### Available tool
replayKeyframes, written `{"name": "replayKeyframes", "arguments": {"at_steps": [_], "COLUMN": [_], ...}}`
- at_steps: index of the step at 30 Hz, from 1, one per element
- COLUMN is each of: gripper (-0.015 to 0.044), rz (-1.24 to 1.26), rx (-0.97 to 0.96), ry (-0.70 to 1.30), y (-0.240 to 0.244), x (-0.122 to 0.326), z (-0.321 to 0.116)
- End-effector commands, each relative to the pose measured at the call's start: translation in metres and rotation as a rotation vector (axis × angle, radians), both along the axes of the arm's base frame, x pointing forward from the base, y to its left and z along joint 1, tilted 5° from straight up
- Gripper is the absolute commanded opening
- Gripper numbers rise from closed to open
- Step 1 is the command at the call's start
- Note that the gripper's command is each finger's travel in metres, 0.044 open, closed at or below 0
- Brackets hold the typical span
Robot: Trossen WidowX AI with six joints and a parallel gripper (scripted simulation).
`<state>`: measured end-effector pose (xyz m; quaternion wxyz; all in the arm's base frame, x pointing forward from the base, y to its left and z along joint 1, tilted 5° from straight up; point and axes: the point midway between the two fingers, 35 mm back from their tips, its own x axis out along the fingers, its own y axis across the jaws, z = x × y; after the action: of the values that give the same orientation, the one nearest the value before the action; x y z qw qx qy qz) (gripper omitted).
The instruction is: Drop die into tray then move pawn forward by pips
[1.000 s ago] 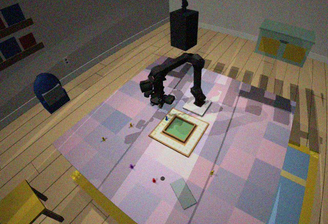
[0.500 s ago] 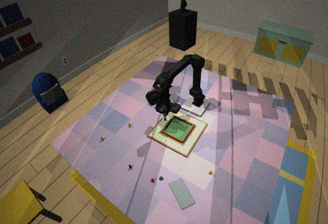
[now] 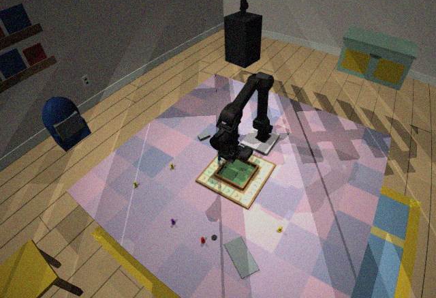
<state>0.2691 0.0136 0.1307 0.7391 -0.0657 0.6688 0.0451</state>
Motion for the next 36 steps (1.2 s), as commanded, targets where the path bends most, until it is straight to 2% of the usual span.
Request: {"name": "replayKeyframes", "arguments": {"at_steps": [1,7,30,36], "gripper": [0.0000,0.0000,0.0000,0.0000], "rz": [-0.021,-0.026,0.006,0.007], "rx": [-0.003,0.002,0.111,0.118], "ry": [0.001,-0.022,-0.790,-0.839], "y": [0.0190,0.0250,0.0254,0.0255], "x": [-0.0065,-0.0079,0.0010,-0.0001], "z": [-0.0061,-0.0080,-0.0104,-0.0086]}}
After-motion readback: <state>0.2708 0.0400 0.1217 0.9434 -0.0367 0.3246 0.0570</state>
